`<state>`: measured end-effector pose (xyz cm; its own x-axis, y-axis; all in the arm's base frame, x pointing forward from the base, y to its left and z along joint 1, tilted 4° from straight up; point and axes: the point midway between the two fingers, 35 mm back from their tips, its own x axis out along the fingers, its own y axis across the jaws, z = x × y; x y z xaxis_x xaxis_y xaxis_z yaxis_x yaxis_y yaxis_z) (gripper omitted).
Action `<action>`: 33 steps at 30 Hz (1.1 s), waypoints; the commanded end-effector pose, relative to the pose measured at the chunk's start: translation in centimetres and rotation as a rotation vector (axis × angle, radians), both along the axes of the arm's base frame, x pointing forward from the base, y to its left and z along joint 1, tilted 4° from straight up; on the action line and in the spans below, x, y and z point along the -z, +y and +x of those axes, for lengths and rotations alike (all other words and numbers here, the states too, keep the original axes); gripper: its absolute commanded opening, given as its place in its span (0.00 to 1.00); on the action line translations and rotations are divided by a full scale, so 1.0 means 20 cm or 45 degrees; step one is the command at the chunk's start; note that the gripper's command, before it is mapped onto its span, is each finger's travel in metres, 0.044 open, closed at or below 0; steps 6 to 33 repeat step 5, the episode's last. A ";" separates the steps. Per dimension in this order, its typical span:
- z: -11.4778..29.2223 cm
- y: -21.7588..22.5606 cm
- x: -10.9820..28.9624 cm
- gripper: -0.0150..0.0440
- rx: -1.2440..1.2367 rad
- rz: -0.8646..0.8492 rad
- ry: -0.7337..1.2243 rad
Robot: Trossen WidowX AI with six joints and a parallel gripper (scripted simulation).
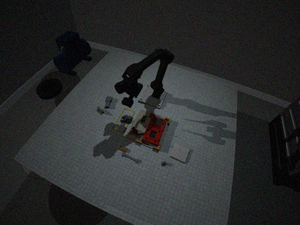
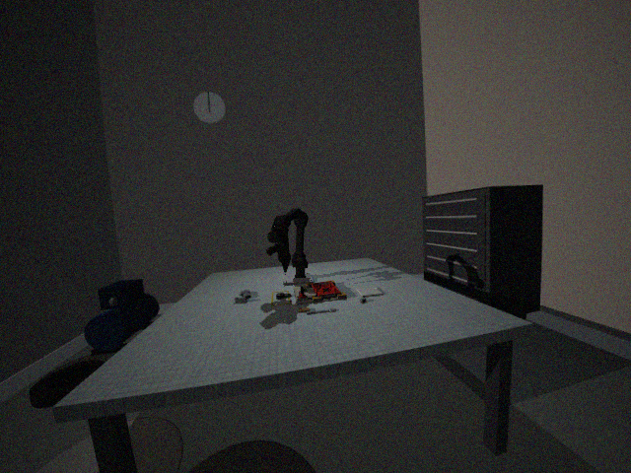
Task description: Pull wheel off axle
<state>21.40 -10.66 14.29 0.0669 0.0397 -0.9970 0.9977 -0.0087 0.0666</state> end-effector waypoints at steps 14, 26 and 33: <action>0.00 0.00 0.00 1.00 -0.007 0.004 0.000; 0.00 0.00 0.00 1.00 -0.007 0.004 0.000; 0.00 0.00 0.00 1.00 -0.007 0.004 0.000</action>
